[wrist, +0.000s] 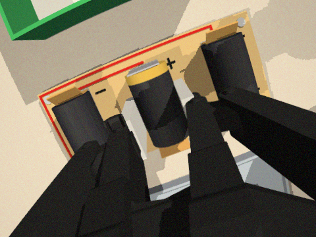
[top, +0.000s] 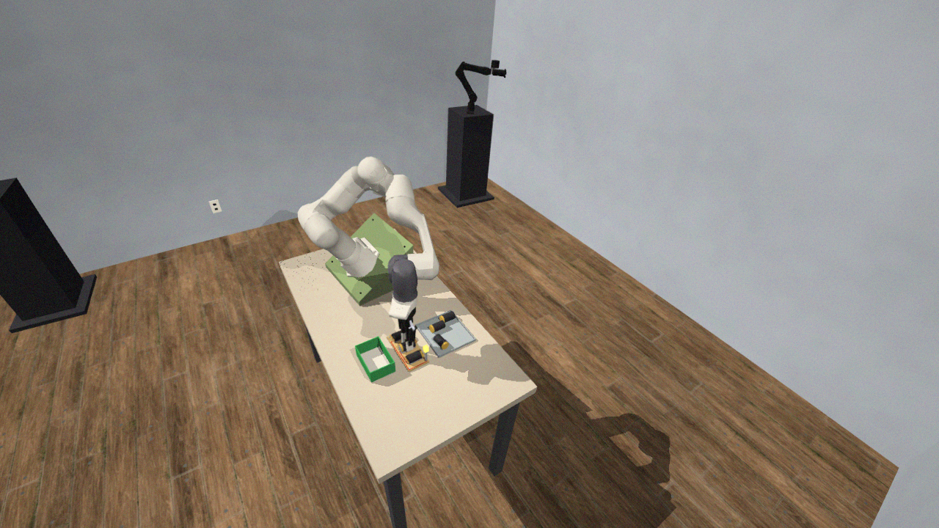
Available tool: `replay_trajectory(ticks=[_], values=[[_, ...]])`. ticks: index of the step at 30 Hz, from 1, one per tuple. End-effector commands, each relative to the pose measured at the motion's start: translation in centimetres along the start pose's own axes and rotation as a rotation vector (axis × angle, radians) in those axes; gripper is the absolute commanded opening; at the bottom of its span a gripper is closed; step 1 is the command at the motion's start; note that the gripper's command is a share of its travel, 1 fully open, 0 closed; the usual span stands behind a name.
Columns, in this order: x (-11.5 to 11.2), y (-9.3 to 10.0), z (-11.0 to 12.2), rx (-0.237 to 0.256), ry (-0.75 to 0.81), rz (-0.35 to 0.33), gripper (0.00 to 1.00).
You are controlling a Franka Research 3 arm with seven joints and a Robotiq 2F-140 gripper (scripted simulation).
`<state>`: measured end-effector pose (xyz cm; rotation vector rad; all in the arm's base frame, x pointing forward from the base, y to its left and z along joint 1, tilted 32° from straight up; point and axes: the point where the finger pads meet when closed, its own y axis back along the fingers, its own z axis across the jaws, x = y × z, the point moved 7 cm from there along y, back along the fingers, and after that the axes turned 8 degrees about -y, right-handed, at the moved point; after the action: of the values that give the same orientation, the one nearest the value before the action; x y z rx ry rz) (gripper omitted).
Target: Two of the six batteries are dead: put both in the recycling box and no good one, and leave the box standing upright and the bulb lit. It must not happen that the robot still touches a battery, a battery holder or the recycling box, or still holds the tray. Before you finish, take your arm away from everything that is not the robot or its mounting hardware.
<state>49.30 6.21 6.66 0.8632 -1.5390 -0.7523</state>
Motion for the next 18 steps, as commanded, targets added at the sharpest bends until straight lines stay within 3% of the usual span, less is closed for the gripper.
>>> replay_trajectory(ticks=[1, 13, 14, 18], values=[[-0.25, 0.02, -0.26, 0.009, 0.011, -0.003, 0.16], [-0.25, 0.02, -0.26, 0.009, 0.011, -0.003, 0.16], [-0.25, 0.02, -0.26, 0.009, 0.011, -0.003, 0.29], [-0.25, 0.02, -0.26, 0.009, 0.011, -0.003, 0.29]])
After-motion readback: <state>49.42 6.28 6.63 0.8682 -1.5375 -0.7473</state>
